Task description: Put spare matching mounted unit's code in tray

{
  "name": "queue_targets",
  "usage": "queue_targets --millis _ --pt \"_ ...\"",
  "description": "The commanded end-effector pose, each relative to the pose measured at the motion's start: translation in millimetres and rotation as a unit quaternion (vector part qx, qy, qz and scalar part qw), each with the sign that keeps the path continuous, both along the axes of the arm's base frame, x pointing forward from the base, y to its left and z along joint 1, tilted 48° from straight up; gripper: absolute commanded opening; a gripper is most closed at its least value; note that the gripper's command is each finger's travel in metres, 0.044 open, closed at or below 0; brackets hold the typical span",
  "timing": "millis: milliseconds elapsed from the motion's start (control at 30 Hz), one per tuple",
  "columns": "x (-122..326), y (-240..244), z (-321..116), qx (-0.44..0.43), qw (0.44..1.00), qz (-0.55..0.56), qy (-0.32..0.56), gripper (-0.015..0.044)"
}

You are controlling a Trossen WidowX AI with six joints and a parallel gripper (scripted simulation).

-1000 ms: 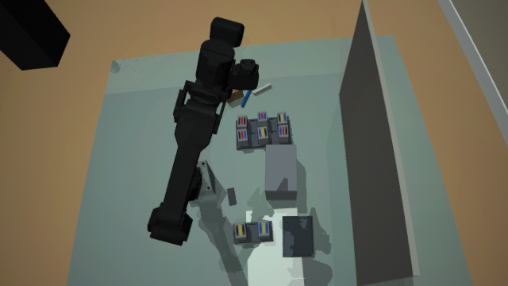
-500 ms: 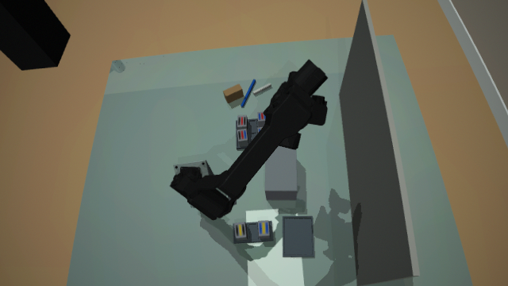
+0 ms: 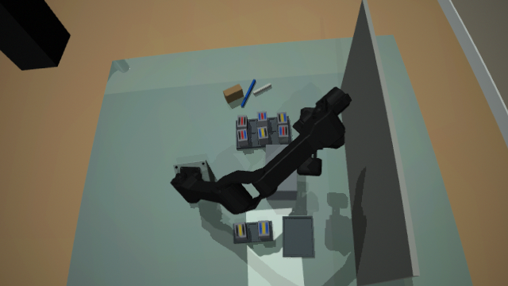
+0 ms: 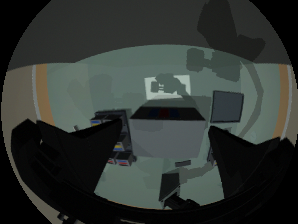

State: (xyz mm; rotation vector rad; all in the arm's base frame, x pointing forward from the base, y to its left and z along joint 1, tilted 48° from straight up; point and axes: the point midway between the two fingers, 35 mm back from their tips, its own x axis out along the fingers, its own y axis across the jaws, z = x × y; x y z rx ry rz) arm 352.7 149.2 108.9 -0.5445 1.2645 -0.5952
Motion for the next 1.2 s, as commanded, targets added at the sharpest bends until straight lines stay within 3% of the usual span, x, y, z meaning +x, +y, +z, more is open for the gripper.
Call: queue_targets --millis 0,400,533,733,1167 --pt "2 -1 0 -0.007 1.000 0.004 0.004 0.0440" --pt "1 1 -2 -0.008 1.000 0.010 0.010 0.0440" --pt "-17 33 -50 -0.037 0.981 0.134 0.137 0.0440" --pt "-54 66 -114 -0.076 0.905 0.293 0.300 0.0440" --pt "-139 91 -219 -0.141 0.645 0.518 0.544 0.0440"
